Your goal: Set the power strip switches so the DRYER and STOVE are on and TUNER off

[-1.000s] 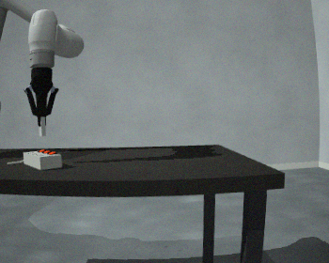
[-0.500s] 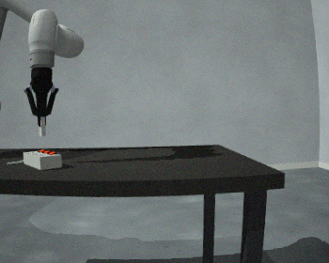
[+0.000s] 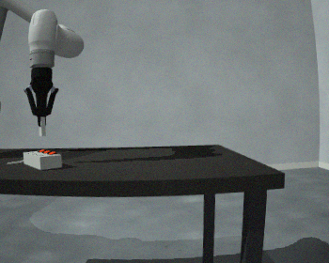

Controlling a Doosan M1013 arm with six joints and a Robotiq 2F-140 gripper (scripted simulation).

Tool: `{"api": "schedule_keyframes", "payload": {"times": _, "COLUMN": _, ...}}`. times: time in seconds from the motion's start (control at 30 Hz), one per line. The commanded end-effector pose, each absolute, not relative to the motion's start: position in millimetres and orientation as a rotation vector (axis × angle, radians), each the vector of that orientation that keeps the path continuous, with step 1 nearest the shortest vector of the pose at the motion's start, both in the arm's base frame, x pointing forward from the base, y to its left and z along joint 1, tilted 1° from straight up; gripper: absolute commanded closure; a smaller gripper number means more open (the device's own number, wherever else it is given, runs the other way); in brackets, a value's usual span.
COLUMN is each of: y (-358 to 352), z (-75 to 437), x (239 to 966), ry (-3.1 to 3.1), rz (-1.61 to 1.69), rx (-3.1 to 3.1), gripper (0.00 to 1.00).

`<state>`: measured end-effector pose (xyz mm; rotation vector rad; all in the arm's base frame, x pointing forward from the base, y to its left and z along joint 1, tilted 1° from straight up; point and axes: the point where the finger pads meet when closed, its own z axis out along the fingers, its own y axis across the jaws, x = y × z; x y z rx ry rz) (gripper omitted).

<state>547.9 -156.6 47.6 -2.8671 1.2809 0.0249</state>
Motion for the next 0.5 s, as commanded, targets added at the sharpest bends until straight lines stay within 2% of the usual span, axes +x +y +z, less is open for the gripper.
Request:
{"api": "schedule_keyframes", "payload": {"times": 0.0, "y": -156.6, "z": 47.6, "x": 547.9, "ry": 1.281, "rz": 0.025, "rx": -2.867, "gripper": 1.00}}
{"api": "schedule_keyframes", "payload": {"times": 0.47, "y": -156.4, "z": 43.8, "x": 548.0, "ry": 1.281, "rz": 0.025, "rx": -2.867, "gripper": 1.00}}
